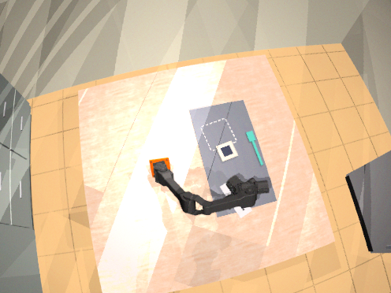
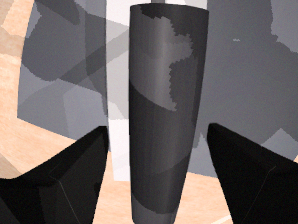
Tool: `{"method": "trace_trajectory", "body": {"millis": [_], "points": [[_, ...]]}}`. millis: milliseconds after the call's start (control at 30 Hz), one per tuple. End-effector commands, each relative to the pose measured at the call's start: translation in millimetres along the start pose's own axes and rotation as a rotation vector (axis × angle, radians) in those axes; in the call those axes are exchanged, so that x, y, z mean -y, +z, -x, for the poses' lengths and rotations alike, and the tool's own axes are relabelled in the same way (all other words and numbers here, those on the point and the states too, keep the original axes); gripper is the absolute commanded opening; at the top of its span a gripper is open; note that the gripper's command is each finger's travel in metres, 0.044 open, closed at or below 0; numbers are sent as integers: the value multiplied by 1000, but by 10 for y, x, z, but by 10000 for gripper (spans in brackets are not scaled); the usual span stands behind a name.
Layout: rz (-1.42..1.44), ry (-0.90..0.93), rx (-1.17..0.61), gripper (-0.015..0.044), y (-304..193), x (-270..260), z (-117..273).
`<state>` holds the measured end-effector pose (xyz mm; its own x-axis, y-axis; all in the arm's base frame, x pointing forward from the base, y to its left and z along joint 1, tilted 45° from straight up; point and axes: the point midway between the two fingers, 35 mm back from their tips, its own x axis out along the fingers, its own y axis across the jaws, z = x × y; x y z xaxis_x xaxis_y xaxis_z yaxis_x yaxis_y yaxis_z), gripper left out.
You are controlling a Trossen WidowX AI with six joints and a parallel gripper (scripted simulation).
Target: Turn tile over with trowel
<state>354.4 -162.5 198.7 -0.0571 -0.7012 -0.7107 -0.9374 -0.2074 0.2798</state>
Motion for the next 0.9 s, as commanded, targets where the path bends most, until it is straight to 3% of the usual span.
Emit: {"method": "trace_trajectory", "body": {"millis": [0,367,533,867], "points": [[8,4,1,270,5,-6,-6],[9,4,1,270,5,-5,11],[30,13,3,270,17,-7,387],[47,-16,-7,300,43,-3,512]]}}
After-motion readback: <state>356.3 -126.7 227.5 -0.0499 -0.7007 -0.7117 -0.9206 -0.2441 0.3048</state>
